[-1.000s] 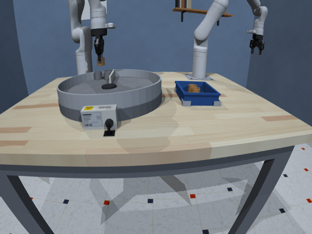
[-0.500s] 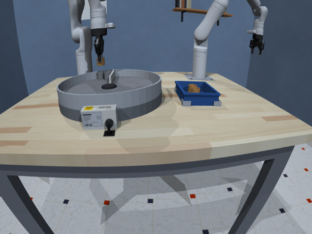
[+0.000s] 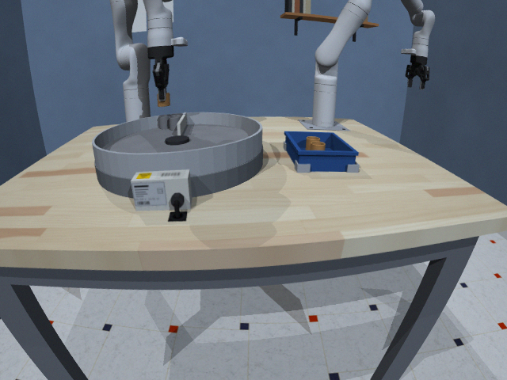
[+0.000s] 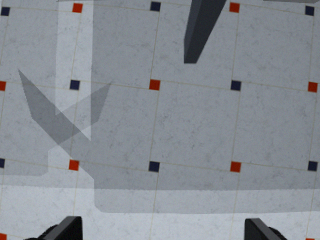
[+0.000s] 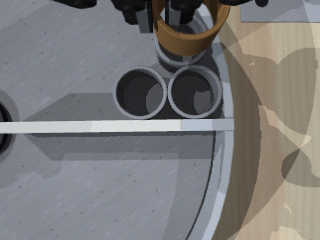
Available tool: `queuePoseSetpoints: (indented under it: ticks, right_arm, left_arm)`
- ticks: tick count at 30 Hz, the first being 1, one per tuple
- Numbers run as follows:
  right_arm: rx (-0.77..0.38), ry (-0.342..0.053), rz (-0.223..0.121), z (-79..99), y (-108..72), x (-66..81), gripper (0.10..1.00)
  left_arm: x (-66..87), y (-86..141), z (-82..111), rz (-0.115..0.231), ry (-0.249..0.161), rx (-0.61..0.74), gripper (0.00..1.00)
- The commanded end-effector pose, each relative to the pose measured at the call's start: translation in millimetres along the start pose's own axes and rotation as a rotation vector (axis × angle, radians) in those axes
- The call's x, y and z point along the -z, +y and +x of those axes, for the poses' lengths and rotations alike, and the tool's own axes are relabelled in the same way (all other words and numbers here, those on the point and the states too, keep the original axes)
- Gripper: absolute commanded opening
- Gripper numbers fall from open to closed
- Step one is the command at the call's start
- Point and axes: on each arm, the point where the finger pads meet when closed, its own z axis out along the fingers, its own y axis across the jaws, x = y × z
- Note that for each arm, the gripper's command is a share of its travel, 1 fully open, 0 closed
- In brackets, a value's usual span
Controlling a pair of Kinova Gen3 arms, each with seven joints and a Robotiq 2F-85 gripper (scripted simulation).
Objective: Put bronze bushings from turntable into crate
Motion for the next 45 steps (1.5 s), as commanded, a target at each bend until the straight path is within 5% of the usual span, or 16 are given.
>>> queuePoseSetpoints:
  ticks: [1, 45]
  right_arm:
    - [0.000, 0.000, -0.001, 0.2, 0.2, 0.1, 0.099]
    - [0.011, 0.005, -0.001, 10.6, 6.6, 1.6, 0.099]
  left_arm:
    - [0.6, 0, -0.3, 0.000, -0.002, 0.000, 1.000]
    - [0.6, 0, -0.3, 0.000, -0.002, 0.000, 1.000]
